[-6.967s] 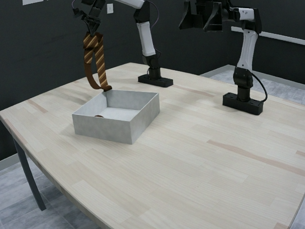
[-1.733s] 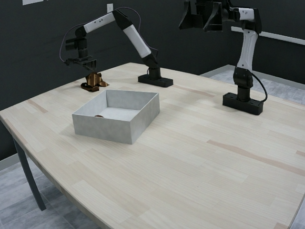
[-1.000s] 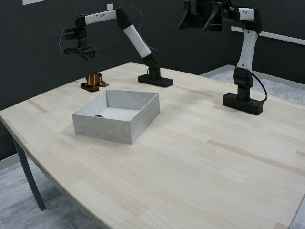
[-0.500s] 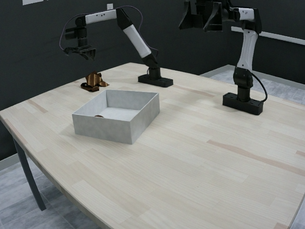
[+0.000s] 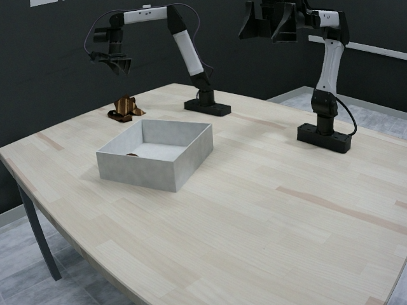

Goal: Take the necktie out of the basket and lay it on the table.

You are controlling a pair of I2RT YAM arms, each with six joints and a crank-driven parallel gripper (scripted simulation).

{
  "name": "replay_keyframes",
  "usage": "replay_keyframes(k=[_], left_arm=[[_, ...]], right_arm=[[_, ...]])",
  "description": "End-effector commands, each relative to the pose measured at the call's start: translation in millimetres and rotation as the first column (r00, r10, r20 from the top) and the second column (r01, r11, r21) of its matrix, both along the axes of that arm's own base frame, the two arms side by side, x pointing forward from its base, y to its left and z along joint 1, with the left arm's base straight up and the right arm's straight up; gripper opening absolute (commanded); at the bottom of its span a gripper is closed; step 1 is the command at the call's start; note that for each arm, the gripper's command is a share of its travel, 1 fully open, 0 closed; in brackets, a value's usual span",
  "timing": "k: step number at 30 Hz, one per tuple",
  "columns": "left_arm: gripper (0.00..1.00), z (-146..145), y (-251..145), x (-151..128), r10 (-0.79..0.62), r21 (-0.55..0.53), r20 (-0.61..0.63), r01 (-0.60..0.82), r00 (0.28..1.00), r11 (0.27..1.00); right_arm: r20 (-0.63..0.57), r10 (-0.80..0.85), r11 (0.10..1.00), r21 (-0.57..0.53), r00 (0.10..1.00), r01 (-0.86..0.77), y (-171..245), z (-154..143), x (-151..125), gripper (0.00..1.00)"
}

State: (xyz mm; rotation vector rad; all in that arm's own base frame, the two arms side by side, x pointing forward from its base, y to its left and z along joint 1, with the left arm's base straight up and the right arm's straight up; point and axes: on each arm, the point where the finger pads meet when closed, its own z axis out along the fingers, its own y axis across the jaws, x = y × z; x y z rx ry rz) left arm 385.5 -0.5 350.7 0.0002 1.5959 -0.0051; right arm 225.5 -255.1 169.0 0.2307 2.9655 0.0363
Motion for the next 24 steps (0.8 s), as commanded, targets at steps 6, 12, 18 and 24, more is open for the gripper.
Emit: replay_keyframes(k=[6, 12, 18, 24], left_arm=[[1.0, 0.0, 0.0, 0.0, 0.0, 0.0, 0.0, 0.0, 1.0, 1.0], [1.0, 0.0, 0.0, 0.0, 0.0, 0.0, 0.0, 0.0, 1.0, 1.0], [1.0, 0.0, 0.0, 0.0, 0.0, 0.0, 0.0, 0.0, 1.0, 1.0], [1.0, 0.0, 0.0, 0.0, 0.0, 0.0, 0.0, 0.0, 1.0, 1.0]], right_arm=[[0.237, 0.017, 0.999, -0.04, 0.971, -0.008, 36.1, 33.8, 29.2, 1.0], [0.328, 0.026, 0.999, -0.05, 0.944, -0.01, 53.9, 46.9, 40.0, 1.0], [0.467, 0.043, 0.998, -0.067, 0.883, -0.014, 82.3, 68.0, 57.3, 1.0], [0.599, 0.062, 0.996, -0.085, 0.798, -0.014, 111.6, 89.8, 75.1, 1.0]])
